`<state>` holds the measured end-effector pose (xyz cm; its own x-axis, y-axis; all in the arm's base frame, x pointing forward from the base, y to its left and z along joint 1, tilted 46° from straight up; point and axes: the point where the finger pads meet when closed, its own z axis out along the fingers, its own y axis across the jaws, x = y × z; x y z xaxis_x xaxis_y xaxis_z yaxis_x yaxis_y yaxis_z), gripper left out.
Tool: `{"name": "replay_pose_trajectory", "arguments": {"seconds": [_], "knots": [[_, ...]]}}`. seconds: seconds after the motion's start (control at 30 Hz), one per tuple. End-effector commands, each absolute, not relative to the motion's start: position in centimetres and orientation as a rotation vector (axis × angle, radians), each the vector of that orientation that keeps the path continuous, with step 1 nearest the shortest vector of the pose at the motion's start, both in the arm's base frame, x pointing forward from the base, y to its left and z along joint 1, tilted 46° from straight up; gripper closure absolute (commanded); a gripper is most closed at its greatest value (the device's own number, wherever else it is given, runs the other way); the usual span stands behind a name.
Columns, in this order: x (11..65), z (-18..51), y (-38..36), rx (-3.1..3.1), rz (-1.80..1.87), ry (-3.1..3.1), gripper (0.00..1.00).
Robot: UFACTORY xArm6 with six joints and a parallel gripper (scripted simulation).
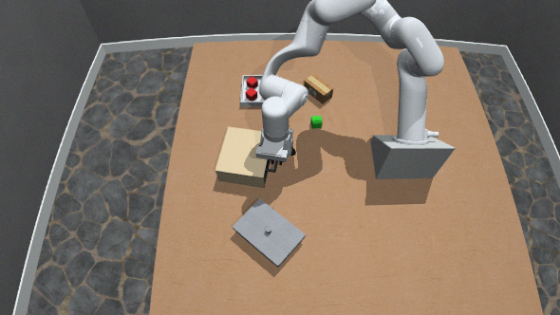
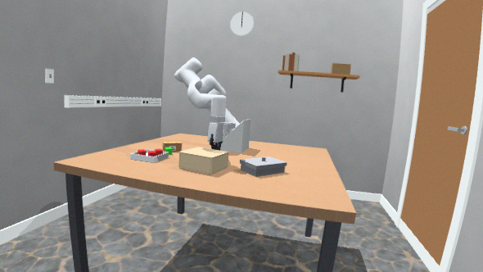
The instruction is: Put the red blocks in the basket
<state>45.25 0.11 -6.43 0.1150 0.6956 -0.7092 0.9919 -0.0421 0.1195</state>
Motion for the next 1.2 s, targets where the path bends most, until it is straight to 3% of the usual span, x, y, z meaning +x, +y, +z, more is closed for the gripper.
{"name": "replay_pose_trajectory", "arguments": {"seconds": [0.0, 0.07, 0.1, 1.17], "knots": [[45.37, -6.35, 0.23, 1.799, -0.633, 1.640, 0.76], [45.37, -6.35, 0.23, 1.799, -0.633, 1.640, 0.76], [45.37, -6.35, 0.23, 1.799, -0.633, 1.640, 1.00], [45.37, -6.35, 0.23, 1.799, -0.633, 1.640, 1.00]]}}
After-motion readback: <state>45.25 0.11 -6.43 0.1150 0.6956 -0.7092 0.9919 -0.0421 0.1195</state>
